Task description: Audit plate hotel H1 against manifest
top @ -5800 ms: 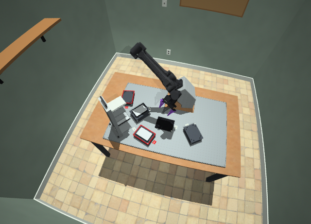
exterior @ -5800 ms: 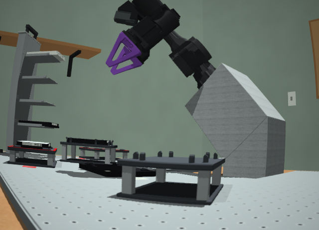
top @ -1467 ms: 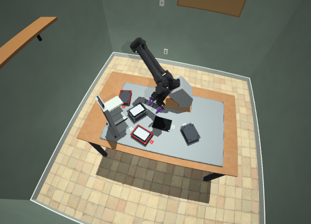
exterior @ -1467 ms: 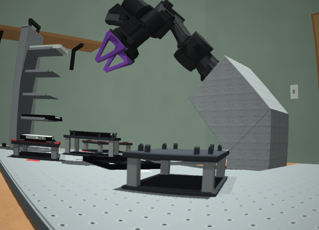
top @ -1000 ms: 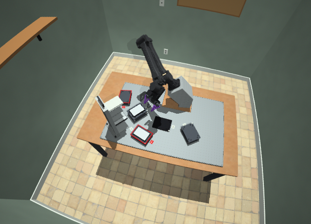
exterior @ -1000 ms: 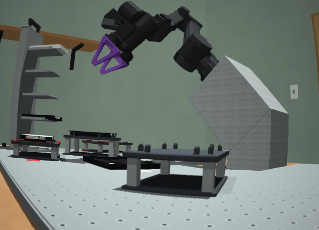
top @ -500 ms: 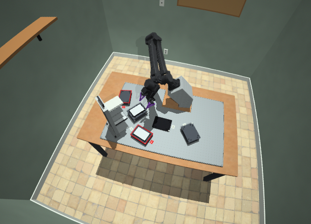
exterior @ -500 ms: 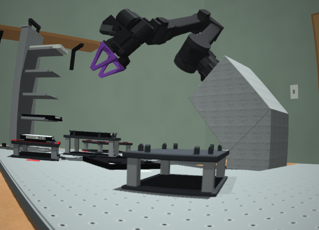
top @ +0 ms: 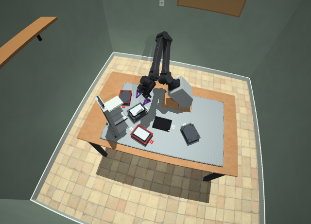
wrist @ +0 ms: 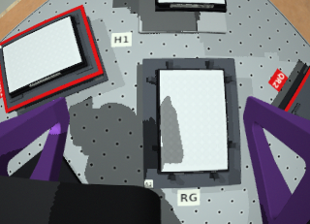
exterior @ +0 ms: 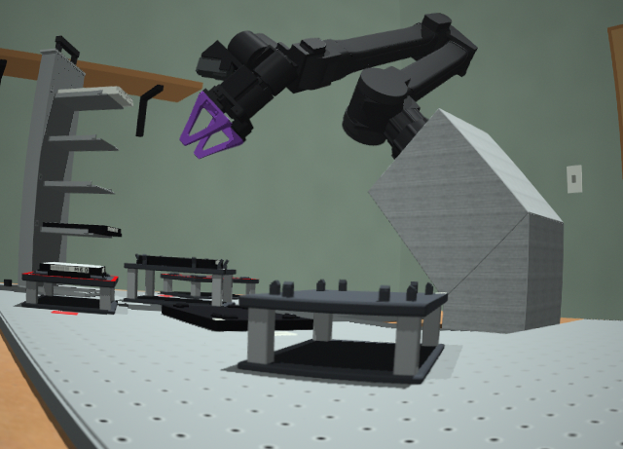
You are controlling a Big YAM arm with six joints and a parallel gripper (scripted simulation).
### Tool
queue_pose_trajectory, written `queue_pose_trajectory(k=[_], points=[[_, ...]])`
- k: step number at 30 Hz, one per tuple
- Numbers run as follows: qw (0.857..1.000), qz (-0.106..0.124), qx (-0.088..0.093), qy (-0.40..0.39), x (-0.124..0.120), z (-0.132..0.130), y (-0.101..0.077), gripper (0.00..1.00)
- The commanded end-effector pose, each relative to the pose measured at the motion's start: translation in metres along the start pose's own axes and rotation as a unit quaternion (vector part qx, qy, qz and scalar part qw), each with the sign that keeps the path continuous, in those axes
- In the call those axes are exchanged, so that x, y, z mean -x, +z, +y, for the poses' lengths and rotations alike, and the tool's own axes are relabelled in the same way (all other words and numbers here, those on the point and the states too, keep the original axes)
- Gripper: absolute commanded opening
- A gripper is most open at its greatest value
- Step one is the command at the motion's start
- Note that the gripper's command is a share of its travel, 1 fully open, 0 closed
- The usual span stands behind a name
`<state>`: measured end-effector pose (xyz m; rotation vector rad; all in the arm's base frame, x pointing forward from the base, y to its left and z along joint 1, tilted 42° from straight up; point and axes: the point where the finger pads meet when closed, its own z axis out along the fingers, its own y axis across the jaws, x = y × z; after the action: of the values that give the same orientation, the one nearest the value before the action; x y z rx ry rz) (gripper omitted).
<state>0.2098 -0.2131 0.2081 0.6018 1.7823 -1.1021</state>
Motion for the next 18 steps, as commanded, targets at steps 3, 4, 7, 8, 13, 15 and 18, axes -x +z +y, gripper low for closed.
queue_pose_trajectory(k=[3,4,7,8,13,15,18], points=[[1.0,-0.02,-0.012,0.002,0.033,-0.023,0.0,1.0],[1.0,-0.02,-0.012,0.001,0.033,-0.027,0.0,1.0],[1.0,-0.021,-0.013,0.0,0.035,-0.037,0.0,1.0],[1.0,-0.022,-0.013,0.0,0.036,-0.041,0.001,1.0],[1.0,-0.023,-0.014,-0.003,0.039,-0.058,0.001,1.0],[1.0,-0.023,-0.014,-0.003,0.033,-0.055,0.008,1.0],[1.0,-0.005,-0.007,-0.011,0.007,-0.045,0.012,1.0]])
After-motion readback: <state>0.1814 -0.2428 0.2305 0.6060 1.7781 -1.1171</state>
